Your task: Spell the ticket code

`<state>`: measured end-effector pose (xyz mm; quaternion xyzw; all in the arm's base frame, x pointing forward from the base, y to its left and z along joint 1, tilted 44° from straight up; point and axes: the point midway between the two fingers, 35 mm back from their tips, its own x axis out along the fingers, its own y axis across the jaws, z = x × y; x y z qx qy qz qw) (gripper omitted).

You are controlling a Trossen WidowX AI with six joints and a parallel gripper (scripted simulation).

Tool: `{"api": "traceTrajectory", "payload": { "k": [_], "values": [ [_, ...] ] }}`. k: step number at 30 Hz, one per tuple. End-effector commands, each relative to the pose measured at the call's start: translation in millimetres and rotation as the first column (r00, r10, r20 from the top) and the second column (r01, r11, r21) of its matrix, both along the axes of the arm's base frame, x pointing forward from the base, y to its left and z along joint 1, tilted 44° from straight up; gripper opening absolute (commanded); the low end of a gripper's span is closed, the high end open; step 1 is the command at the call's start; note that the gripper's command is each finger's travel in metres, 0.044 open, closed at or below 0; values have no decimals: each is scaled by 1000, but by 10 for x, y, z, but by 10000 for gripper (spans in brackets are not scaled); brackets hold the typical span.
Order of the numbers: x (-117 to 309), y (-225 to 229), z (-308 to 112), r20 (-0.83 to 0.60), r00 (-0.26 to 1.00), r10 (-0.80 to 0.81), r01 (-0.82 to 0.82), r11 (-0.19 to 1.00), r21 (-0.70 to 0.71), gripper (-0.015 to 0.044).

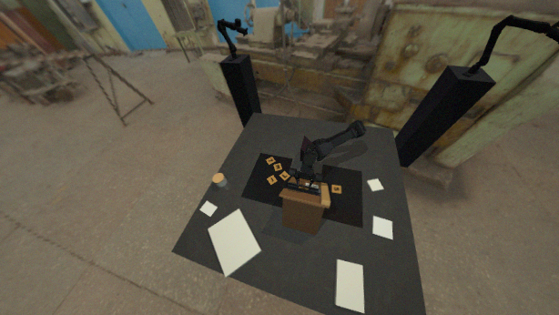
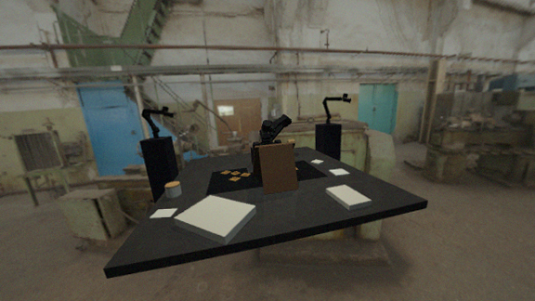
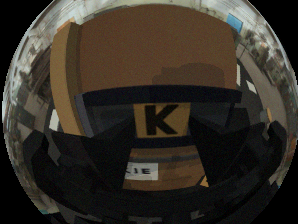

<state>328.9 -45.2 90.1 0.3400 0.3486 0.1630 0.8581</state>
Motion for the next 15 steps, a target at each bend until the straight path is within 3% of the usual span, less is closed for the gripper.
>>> {"api": "traceTrajectory", "payload": {
  "k": [1,15],
  "values": [
    [-1,13,43,4,1000,-5,5,1000,-4,0],
    [-5,76,104,4,1000,-5,5,1000,-4,0]
  ]
}}
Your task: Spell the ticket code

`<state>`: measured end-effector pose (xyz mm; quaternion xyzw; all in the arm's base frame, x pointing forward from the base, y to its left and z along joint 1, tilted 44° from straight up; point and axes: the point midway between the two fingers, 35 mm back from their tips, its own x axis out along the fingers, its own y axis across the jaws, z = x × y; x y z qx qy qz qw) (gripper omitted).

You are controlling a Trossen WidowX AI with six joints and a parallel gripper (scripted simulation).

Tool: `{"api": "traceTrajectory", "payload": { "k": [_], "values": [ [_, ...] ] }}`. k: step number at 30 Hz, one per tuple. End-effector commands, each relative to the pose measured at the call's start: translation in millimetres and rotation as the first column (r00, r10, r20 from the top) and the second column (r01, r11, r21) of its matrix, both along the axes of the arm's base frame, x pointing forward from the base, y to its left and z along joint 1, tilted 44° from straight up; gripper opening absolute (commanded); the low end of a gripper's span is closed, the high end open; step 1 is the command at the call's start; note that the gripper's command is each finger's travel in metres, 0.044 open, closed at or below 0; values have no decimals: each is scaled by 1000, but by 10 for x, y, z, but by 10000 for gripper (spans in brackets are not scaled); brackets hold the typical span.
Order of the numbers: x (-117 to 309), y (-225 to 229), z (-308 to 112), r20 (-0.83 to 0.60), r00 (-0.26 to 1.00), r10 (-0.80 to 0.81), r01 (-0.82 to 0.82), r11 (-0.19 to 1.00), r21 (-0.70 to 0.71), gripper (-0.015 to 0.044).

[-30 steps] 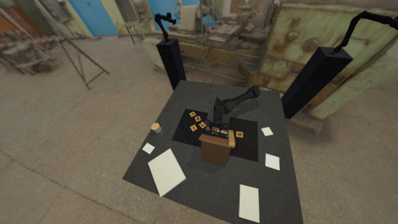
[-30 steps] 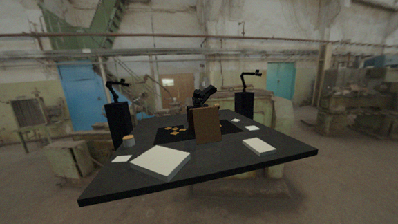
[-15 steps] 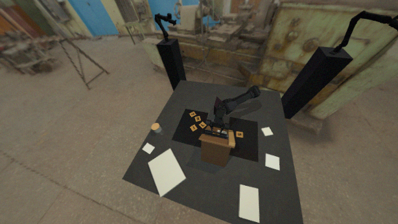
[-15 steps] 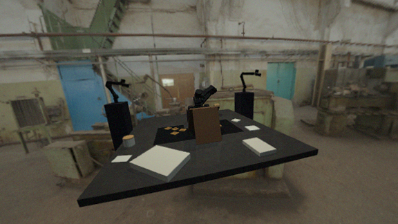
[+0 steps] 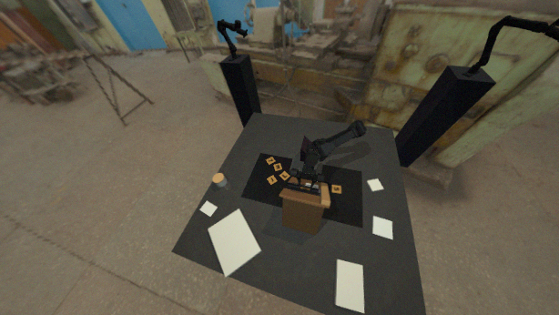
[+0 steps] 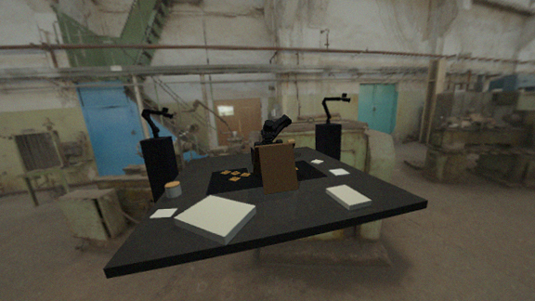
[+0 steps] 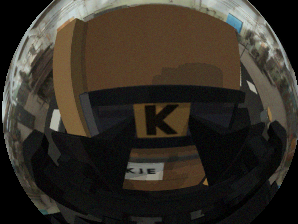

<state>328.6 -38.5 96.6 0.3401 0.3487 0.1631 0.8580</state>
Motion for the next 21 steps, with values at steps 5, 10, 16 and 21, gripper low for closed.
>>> {"api": "traceTrajectory", "payload": {
  "k": [5,10,16,21],
  "values": [
    [-3,31,60,5,1000,-5,5,1000,-4,0],
    [-4,54,82,5,1000,-5,5,1000,-3,0],
    [-6,82,109,4,1000,-5,5,1000,-3,0],
    [-8,106,132,4,1000,-5,5,1000,-3,0]
  ]
}}
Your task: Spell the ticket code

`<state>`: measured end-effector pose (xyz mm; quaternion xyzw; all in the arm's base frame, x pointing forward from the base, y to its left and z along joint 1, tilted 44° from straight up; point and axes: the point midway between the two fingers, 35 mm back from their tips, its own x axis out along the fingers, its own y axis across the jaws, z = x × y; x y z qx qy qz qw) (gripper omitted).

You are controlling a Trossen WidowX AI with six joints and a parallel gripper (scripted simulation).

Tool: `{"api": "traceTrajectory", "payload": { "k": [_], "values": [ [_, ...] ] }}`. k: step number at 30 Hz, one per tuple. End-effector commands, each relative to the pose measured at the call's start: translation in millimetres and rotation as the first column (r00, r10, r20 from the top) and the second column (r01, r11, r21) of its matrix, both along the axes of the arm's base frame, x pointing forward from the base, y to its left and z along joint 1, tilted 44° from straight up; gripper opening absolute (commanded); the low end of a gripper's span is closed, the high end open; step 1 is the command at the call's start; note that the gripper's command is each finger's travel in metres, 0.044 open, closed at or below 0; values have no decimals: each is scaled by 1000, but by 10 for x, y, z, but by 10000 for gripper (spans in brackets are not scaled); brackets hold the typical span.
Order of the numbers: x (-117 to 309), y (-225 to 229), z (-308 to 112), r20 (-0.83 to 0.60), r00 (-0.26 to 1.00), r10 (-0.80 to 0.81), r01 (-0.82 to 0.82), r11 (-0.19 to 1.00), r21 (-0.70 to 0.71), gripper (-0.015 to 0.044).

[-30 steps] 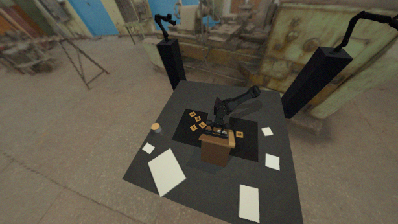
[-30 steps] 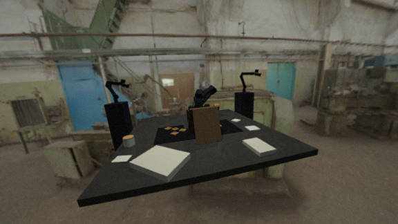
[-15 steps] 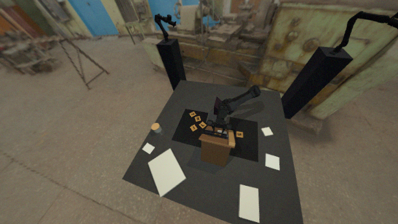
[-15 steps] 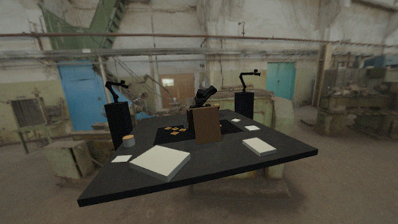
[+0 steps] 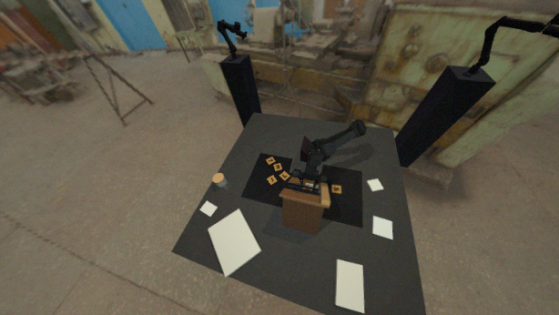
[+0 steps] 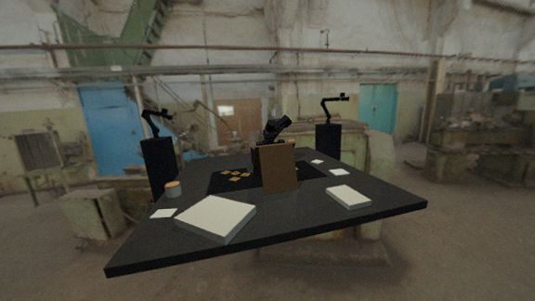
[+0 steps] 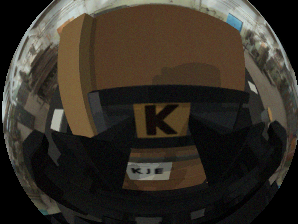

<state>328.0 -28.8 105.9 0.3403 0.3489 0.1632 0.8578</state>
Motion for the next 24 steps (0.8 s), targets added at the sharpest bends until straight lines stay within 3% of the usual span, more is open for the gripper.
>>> {"api": "traceTrajectory", "payload": {
  "k": [1,24],
  "values": [
    [-2,14,44,5,1000,-5,5,1000,-3,0],
    [-10,128,153,5,1000,-5,5,1000,-3,0]
  ]
}}
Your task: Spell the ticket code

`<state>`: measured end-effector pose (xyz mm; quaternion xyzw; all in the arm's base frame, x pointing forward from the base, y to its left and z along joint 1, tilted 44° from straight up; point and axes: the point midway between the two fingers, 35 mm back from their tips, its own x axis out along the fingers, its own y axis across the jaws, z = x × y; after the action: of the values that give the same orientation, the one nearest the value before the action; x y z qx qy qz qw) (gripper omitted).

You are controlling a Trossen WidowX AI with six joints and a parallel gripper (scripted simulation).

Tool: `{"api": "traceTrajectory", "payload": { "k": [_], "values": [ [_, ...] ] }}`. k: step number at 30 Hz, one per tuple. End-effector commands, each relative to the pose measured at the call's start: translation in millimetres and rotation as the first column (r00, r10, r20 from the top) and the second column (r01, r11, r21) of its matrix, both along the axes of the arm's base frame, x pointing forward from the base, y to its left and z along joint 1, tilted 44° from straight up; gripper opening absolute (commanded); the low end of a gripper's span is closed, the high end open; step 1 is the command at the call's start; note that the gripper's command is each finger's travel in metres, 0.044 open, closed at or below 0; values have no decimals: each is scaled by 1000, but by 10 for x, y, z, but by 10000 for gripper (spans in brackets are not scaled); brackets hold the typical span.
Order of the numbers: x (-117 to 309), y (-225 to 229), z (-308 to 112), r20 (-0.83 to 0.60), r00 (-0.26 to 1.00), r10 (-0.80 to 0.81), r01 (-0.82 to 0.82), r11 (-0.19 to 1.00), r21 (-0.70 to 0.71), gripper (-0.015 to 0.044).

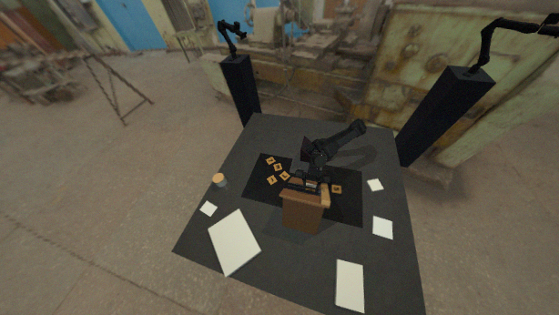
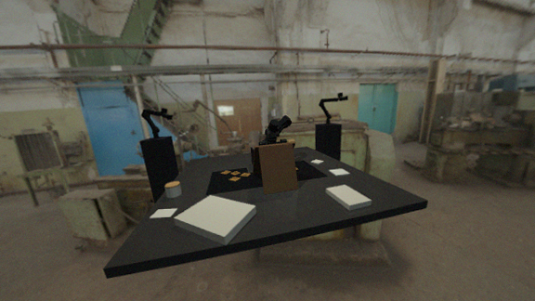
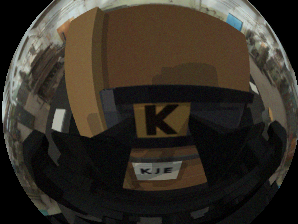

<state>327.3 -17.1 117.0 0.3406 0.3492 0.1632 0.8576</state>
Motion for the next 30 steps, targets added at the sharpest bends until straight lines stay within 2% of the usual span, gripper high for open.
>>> {"api": "traceTrajectory", "payload": {
  "k": [1,11,22,30],
  "values": [
    [-2,16,47,5,1000,-5,5,1000,-3,0],
    [-3,37,69,5,1000,-5,5,1000,-3,0],
    [-33,20,63,5,1000,-5,5,1000,-3,289],
    [-81,-20,109,5,1000,-5,5,1000,-3,295]
  ]
}}
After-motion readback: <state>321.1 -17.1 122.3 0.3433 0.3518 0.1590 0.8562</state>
